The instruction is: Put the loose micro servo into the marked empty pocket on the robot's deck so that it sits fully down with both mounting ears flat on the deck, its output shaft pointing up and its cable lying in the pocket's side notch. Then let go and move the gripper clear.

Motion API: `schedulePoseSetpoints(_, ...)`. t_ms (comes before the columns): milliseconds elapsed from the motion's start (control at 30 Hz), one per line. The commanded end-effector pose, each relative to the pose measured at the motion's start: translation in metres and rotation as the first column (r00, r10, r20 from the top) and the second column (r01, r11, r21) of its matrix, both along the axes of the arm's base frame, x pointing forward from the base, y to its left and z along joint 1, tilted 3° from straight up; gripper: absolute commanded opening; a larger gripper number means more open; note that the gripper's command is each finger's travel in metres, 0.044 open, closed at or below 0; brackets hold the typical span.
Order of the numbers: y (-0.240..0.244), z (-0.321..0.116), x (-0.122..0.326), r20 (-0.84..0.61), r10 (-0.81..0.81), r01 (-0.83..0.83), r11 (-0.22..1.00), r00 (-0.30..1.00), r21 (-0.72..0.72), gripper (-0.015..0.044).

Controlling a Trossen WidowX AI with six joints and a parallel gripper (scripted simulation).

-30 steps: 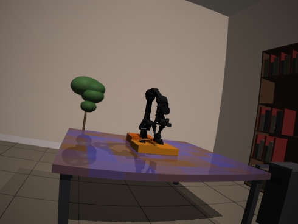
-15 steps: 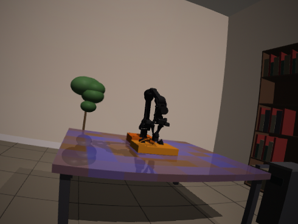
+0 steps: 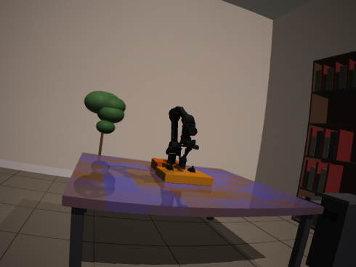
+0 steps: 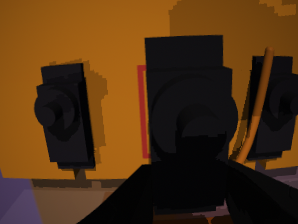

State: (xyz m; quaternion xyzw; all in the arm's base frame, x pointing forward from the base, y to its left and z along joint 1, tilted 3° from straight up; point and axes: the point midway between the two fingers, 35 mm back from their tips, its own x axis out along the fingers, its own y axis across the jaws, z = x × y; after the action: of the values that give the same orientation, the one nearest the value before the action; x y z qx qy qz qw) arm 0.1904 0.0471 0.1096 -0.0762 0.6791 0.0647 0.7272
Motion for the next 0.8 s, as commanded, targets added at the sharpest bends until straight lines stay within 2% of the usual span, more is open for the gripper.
schedulePoseSetpoints(0, -0.002, 0.000, -0.011, 0.001, -0.005, 0.005, 1.000, 1.000, 0.003, 0.0000)
schedulePoseSetpoints(767, -0.002, -0.021, -0.011, 0.001, -0.005, 0.005, 1.000, 1.000, 0.003, 0.0000)
